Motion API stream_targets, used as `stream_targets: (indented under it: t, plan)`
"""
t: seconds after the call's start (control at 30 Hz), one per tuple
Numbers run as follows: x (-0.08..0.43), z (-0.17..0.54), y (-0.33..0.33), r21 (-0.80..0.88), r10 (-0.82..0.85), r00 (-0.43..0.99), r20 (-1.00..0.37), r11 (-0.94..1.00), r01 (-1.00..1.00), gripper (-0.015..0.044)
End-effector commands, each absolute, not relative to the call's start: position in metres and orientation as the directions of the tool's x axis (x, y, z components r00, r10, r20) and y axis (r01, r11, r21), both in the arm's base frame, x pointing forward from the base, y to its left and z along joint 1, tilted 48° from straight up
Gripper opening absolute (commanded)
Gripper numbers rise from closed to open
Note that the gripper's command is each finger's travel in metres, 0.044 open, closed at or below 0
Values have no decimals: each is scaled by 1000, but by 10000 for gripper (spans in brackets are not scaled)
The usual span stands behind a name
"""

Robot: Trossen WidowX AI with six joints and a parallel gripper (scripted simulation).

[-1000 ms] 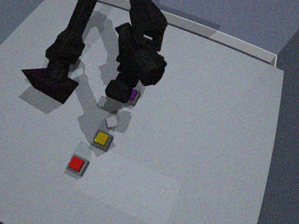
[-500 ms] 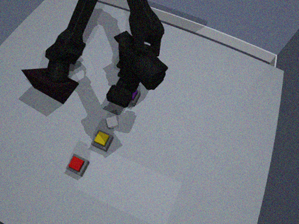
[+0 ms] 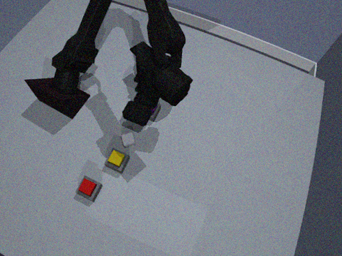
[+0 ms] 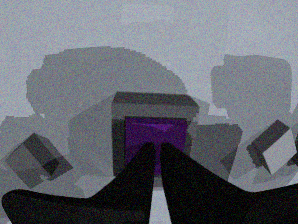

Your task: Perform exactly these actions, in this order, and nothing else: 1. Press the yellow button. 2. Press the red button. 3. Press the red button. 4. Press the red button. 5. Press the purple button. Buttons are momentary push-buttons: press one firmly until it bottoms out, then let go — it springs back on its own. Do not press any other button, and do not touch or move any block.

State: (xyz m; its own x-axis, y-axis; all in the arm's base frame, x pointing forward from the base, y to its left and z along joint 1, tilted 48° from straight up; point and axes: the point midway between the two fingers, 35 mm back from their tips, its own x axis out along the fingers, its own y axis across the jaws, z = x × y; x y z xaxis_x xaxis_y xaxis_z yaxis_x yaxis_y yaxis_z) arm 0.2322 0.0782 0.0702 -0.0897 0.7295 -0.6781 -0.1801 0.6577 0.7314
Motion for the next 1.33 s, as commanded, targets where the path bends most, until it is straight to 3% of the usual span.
stream_targets:
  t: [0.0,0.7,1.03,1.17,1.3]
  plan:
    - [231,70,80,735,732,-90,-675,656,-173,20]
    - [234,91,56,734,732,-90,-676,657,-173,20]
    - [213,227,97,738,739,-20,-674,671,-74,283]
    - [210,232,99,739,740,-17,-672,670,-70,387]
    - [210,232,99,739,740,-17,-672,670,-70,400]
